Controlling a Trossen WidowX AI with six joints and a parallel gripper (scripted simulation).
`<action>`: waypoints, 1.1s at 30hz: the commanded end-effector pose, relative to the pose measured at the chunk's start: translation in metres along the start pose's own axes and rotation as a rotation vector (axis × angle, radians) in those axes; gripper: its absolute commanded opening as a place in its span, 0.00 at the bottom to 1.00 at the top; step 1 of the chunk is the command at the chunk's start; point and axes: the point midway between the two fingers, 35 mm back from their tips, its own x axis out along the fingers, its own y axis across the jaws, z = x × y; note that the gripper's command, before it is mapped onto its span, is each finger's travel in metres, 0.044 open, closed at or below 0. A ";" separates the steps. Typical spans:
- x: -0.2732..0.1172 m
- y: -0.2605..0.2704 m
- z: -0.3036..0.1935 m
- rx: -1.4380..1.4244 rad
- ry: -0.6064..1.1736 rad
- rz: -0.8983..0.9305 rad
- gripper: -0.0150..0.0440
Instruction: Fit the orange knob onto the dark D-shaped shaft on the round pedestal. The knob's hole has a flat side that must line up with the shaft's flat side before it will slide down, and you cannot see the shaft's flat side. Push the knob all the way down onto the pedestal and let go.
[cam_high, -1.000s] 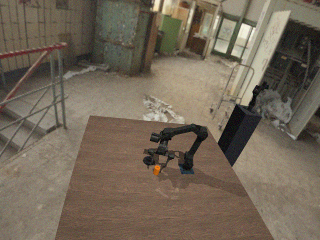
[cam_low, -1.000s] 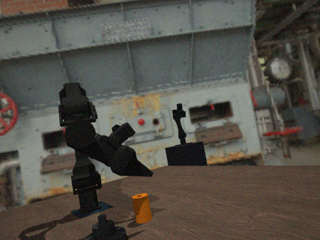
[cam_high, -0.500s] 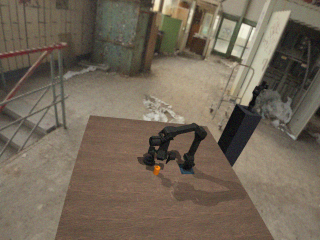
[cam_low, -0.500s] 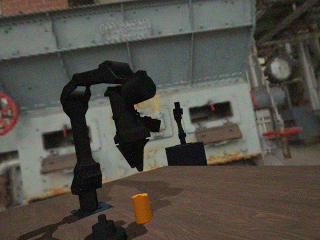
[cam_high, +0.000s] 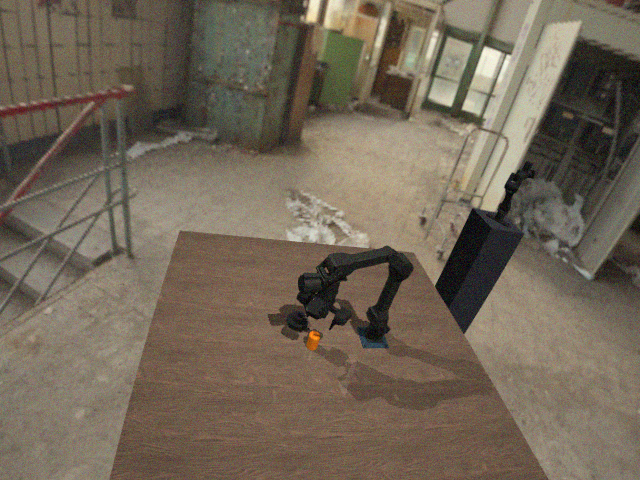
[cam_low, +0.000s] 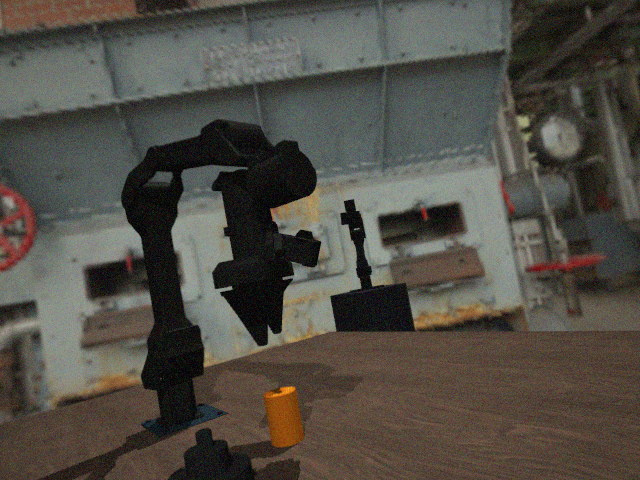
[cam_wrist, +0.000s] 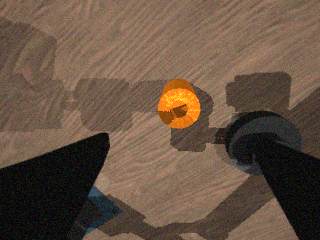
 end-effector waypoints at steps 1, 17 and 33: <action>0.000 0.000 -0.001 0.417 0.005 -0.003 1.00; 0.000 0.000 -0.001 0.929 0.004 -0.004 1.00; 0.049 0.000 -0.001 0.929 0.004 -0.004 1.00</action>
